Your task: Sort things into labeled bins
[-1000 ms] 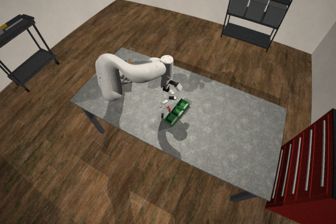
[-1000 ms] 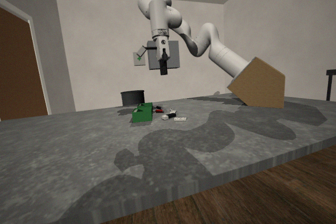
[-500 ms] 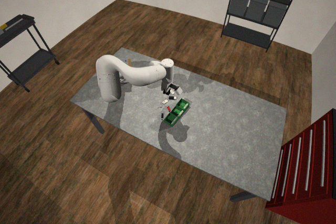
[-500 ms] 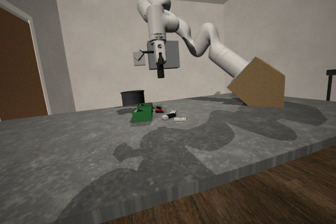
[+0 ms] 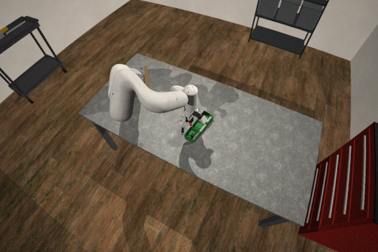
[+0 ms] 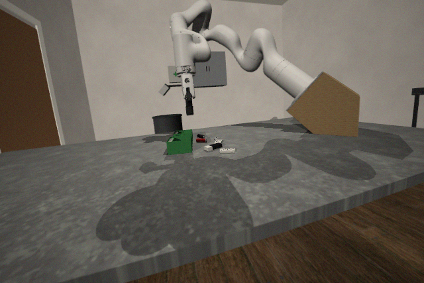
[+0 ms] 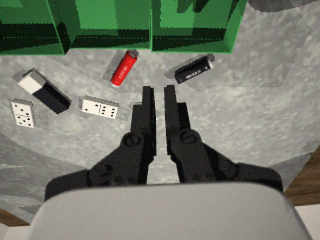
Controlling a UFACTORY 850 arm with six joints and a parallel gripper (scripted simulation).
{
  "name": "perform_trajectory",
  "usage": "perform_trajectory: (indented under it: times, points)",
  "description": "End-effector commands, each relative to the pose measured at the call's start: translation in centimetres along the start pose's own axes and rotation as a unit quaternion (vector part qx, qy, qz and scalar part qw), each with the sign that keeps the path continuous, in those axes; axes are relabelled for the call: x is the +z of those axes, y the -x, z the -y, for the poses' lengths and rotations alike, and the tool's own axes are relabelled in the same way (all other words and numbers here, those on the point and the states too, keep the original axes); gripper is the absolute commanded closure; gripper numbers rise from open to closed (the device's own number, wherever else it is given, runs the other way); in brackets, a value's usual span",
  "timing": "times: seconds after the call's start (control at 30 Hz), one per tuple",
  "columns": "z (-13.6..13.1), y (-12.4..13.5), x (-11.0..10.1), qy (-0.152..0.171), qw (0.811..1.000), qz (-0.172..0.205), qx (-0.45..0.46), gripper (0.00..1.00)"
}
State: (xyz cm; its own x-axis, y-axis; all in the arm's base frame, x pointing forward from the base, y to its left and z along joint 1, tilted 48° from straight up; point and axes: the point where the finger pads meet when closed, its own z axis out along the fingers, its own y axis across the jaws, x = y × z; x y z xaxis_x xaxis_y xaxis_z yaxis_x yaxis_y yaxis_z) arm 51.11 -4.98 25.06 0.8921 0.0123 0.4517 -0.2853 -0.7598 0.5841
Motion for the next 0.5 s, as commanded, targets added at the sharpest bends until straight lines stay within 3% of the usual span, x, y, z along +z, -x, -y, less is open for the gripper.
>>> perform_trajectory:
  times: [0.0, 0.17, 0.47]
  points:
    - [-1.7, -1.8, 1.9, -0.001, 1.0, 0.0, 0.0, 0.93]
    - [-3.9, -3.7, 4.2, -0.001, 1.0, 0.0, 0.0, 0.93]
    - [-3.9, -3.7, 4.5, -0.001, 1.0, 0.0, 0.0, 0.93]
